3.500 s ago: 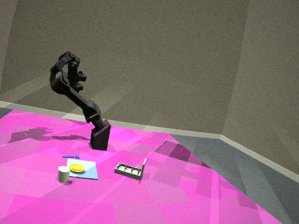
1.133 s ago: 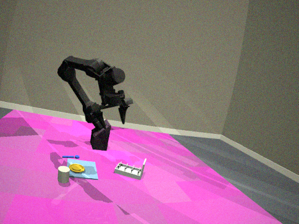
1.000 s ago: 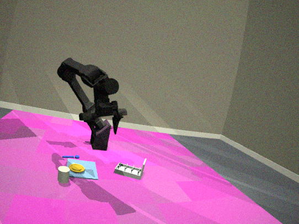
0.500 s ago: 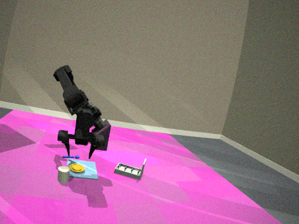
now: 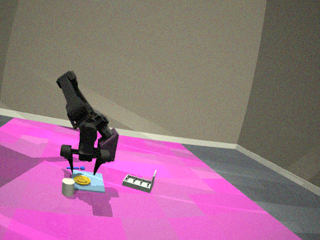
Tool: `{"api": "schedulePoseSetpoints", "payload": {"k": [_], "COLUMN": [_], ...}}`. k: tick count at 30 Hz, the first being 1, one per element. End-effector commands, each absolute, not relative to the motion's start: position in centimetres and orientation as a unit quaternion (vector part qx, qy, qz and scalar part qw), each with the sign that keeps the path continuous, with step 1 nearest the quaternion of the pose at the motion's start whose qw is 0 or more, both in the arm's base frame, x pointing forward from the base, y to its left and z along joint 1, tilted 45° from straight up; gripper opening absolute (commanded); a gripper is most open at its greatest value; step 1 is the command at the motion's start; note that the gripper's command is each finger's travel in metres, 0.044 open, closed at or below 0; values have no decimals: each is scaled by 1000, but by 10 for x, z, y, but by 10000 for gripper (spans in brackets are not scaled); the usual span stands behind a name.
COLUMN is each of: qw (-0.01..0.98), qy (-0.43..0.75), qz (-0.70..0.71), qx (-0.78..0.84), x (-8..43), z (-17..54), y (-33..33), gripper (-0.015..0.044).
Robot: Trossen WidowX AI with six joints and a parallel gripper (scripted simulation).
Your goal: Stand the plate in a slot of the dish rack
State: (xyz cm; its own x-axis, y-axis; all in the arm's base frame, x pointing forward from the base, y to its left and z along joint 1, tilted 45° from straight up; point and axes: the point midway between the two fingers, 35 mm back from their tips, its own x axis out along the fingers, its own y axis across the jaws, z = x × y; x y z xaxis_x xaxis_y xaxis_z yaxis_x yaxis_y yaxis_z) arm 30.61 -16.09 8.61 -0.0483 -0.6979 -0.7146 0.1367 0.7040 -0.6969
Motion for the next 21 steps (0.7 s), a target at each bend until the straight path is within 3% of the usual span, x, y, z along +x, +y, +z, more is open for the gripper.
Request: {"api": "schedulePoseSetpoints", "payload": {"k": [1, 21], "qw": [651, 651], "qy": [654, 653], "qz": [-317, -318], "qx": [-219, -220], "x": [304, 300], "z": [79, 58], "y": [-166, -189], "gripper": [400, 400]}}
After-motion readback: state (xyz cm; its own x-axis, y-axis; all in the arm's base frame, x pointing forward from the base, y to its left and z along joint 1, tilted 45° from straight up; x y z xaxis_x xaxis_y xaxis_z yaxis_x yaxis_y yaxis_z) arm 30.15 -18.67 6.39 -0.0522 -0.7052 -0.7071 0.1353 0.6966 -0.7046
